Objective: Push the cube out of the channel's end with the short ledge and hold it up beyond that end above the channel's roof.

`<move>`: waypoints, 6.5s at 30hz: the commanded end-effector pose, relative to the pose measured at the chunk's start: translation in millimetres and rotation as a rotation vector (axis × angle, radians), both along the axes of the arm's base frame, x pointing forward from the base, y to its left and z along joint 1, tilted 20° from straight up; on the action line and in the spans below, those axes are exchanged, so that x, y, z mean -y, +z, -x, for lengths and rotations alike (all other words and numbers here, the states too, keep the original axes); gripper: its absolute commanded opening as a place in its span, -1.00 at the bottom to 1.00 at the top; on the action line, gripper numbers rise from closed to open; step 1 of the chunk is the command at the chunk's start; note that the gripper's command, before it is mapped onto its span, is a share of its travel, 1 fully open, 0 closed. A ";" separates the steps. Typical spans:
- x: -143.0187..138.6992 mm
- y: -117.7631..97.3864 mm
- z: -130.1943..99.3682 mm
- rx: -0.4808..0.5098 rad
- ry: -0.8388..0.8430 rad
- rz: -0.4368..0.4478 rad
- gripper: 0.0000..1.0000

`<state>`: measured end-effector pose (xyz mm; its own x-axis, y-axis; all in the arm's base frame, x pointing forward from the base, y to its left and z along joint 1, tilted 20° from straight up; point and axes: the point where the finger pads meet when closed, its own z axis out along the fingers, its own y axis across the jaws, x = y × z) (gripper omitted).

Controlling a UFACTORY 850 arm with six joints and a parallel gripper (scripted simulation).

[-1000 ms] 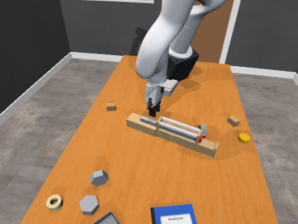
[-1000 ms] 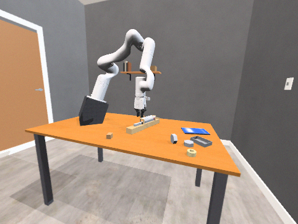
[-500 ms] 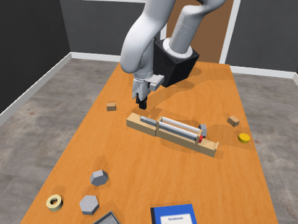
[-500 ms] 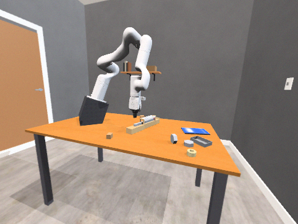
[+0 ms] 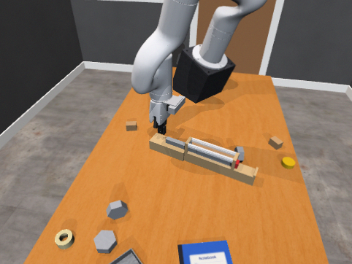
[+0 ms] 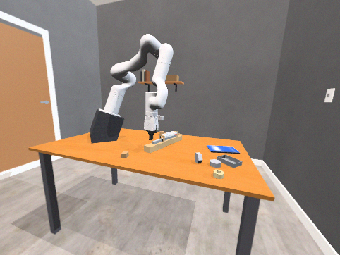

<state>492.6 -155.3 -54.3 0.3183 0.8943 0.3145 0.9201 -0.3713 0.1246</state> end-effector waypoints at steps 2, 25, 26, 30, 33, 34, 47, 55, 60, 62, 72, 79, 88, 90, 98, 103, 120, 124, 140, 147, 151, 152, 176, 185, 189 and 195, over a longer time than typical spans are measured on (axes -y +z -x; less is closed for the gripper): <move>-0.4 -7.7 -4.1 0.008 -0.002 0.003 -1.00; -10.8 -29.0 -11.4 0.008 -0.002 0.003 -1.00; -11.7 -28.7 -11.8 0.008 -0.002 0.003 -1.00; -15.3 -27.4 -13.0 0.008 -0.002 0.003 -1.00; -18.0 -26.5 -14.0 0.008 -0.002 0.003 -1.00; -18.0 -26.5 -14.0 0.008 -0.002 0.003 -1.00; -28.7 -22.7 -17.8 0.008 -0.002 0.003 -1.00; -34.1 -20.8 -19.7 0.008 -0.002 0.003 -1.00; -38.5 -19.2 -21.3 0.008 -0.002 0.003 -1.00; -40.3 -18.6 -21.9 0.008 -0.002 0.003 -1.00; -47.5 -16.1 -24.4 0.008 -0.002 0.003 -1.00; -52.8 -13.9 -26.3 0.008 -0.002 0.003 -1.00; -39.8 35.7 -13.8 0.008 -0.002 0.003 -1.00; -36.5 48.1 -10.7 0.008 -0.002 0.003 -1.00; -35.2 53.0 -9.5 0.008 -0.002 0.003 -1.00; -35.2 53.0 -9.5 0.008 -0.002 0.003 -1.00; -147.6 91.8 -63.2 -0.011 0.004 0.009 -1.00; -203.0 110.8 -77.7 0.001 0.000 0.006 -1.00; -310.1 148.0 -105.5 0.009 -0.003 0.003 -0.13; -310.1 148.0 -105.5 0.009 -0.003 0.003 -0.13; -310.1 148.0 -105.5 0.009 -0.003 0.003 -0.13; -310.1 148.0 -105.5 0.009 -0.003 0.003 -0.13; -321.2 108.1 -117.0 0.008 -0.003 0.003 -0.13; -323.2 100.6 -119.0 0.008 -0.003 0.003 -0.13; -324.3 96.3 -120.1 0.008 -0.003 0.003 -0.13; -327.3 84.8 -122.9 0.008 -0.003 0.003 -0.13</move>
<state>612.5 169.8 38.1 0.3196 0.8952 0.3106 0.9190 -0.3727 0.1287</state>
